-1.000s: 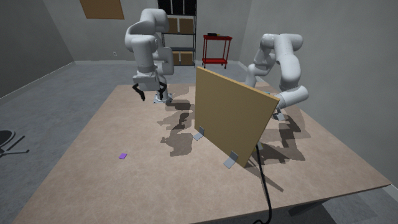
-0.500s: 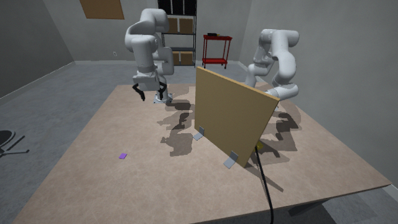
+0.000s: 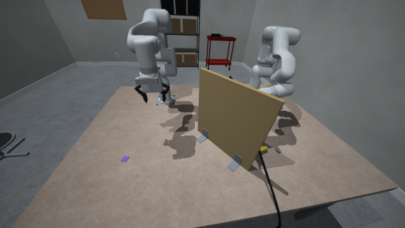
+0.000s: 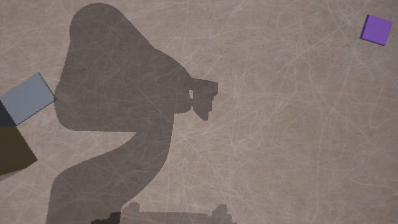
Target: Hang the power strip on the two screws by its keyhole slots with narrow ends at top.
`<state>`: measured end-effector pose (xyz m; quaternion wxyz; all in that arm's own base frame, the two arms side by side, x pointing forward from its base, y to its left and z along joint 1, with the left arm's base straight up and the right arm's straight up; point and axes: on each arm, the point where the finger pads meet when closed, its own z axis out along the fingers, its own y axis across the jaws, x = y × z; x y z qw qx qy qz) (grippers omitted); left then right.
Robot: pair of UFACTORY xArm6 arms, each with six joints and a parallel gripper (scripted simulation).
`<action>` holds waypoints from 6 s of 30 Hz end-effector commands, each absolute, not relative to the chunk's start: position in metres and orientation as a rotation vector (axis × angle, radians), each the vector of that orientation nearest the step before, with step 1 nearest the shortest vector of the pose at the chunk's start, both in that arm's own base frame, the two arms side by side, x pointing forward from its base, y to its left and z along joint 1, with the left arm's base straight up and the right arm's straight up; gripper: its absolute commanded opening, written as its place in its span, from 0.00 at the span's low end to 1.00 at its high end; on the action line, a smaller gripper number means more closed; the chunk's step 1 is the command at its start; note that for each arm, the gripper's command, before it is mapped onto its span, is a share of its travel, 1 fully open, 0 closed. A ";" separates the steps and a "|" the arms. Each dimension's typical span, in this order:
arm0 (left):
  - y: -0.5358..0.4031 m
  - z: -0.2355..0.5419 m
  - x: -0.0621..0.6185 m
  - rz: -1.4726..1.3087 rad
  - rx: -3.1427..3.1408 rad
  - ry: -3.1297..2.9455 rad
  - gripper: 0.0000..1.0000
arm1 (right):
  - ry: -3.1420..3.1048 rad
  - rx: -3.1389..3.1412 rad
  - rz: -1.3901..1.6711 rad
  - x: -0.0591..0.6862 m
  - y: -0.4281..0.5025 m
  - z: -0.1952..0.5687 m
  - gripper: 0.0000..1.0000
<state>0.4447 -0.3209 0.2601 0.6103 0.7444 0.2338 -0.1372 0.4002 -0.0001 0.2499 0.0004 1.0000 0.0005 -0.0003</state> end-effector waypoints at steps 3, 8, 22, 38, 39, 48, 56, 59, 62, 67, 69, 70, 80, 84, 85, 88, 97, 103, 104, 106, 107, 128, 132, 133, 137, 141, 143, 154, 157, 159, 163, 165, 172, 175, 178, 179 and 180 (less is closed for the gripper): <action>-0.319 0.269 0.426 -0.186 1.638 0.495 0.00 | 0.002 3.141 0.006 0.401 0.000 0.252 1.00; -0.319 0.270 0.421 -0.135 1.613 0.482 0.00 | 0.002 3.141 0.006 0.401 0.000 0.252 1.00; -0.357 0.279 0.446 0.116 1.525 0.444 0.00 | 0.002 3.141 0.006 0.401 0.000 0.252 1.00; -0.381 0.273 0.451 0.347 1.492 0.457 0.00 | 0.002 3.141 0.006 0.401 0.000 0.252 1.00; -0.382 0.272 0.451 0.361 1.492 0.459 0.00 | 0.002 3.141 0.006 0.401 0.000 0.252 1.00; -0.390 0.264 0.449 0.478 1.499 0.481 0.00 | 0.002 3.141 0.006 0.401 0.000 0.252 1.00; -0.394 0.259 0.446 0.520 1.511 0.490 0.00 | 0.002 3.141 0.006 0.401 0.000 0.252 1.00; -0.394 0.259 0.446 0.515 1.510 0.489 0.00 | 0.002 3.141 0.006 0.401 0.000 0.252 1.00; -0.394 0.260 0.446 0.510 1.509 0.489 0.00 | 0.002 3.141 0.006 0.401 0.000 0.252 1.00; -0.398 0.267 0.441 0.513 1.503 0.484 0.00 | 0.002 3.141 0.006 0.401 0.000 0.252 1.00; -0.404 0.275 0.432 0.527 1.501 0.481 0.00 | 0.002 3.141 0.006 0.401 0.000 0.252 1.00; -0.407 0.280 0.427 0.533 1.498 0.480 0.00 | 0.002 3.141 0.006 0.401 0.000 0.252 1.00; -0.424 0.305 0.391 0.565 1.497 0.487 0.00 | 0.002 3.141 0.006 0.401 0.000 0.252 1.00; -0.434 0.321 0.370 0.565 1.489 0.476 0.00 | 0.002 3.141 0.006 0.401 0.000 0.252 1.00; -0.436 0.325 0.362 0.564 1.489 0.477 0.00 | 0.002 3.141 0.006 0.401 0.000 0.252 1.00; -0.442 0.333 0.341 0.558 1.494 0.481 0.00 | 0.002 3.141 0.006 0.401 0.000 0.252 1.00; -0.449 0.345 0.314 0.543 1.496 0.477 0.00 | 0.002 3.141 0.006 0.401 0.000 0.252 1.00; -0.454 0.355 0.289 0.524 1.502 0.473 0.00 | 0.002 3.141 0.006 0.401 0.000 0.252 1.00; -0.455 0.358 0.281 0.516 1.505 0.473 0.00 | 0.002 3.141 0.006 0.401 0.000 0.252 1.00; -0.455 0.357 0.276 0.511 1.512 0.477 0.00 | 0.002 3.141 0.006 0.401 0.000 0.252 1.00; -0.456 0.359 0.272 0.507 1.510 0.475 0.00 | 0.002 3.141 0.006 0.401 0.000 0.252 1.00; -0.456 0.360 0.268 0.500 1.510 0.487 0.00 | 0.002 3.141 0.006 0.401 0.000 0.252 1.00; -0.455 0.354 0.292 0.522 1.501 0.488 0.00 | 0.002 3.141 0.006 0.401 0.000 0.252 1.00; -0.454 0.351 0.300 0.529 1.499 0.488 0.00 | 0.002 3.141 0.006 0.401 0.000 0.252 1.00; -0.451 0.344 0.334 0.548 1.482 0.486 0.00 | 0.002 3.141 0.006 0.401 0.000 0.252 1.00; -0.447 0.334 0.362 0.557 1.475 0.483 0.00 | 0.002 3.141 0.006 0.401 0.000 0.252 1.00; -0.445 0.331 0.368 0.558 1.475 0.483 0.00 | 0.002 3.141 0.006 0.401 0.000 0.252 1.00; -0.427 0.296 0.432 0.536 1.478 0.479 0.00 | 0.002 3.141 0.006 0.401 0.000 0.252 1.00; -0.419 0.284 0.449 0.519 1.481 0.481 0.00 | 0.002 3.141 0.006 0.401 0.000 0.252 1.00; -0.414 0.274 0.459 0.505 1.486 0.483 0.00 | 0.002 3.141 0.006 0.401 0.000 0.252 1.00; -0.409 0.266 0.466 0.490 1.492 0.483 0.00 | 0.002 3.141 0.006 0.401 0.000 0.252 1.00; -0.407 0.262 0.470 0.483 1.494 0.483 0.00 | 0.002 3.141 0.006 0.401 0.000 0.252 1.00; -0.408 0.261 0.465 0.490 1.503 0.486 0.00 | 0.002 3.141 0.006 0.401 0.000 0.252 1.00; -0.408 0.260 0.463 0.491 1.506 0.486 0.00 | 0.002 3.141 0.006 0.401 0.000 0.252 1.00; -0.408 0.260 0.463 0.491 1.506 0.486 0.00 | 0.002 3.141 0.006 0.401 0.000 0.252 1.00; -0.408 0.260 0.462 0.493 1.508 0.487 0.00 | 0.002 3.141 0.006 0.401 0.000 0.252 1.00; -0.408 0.260 0.462 0.493 1.508 0.487 0.00 | 0.002 3.141 0.006 0.401 0.000 0.252 1.00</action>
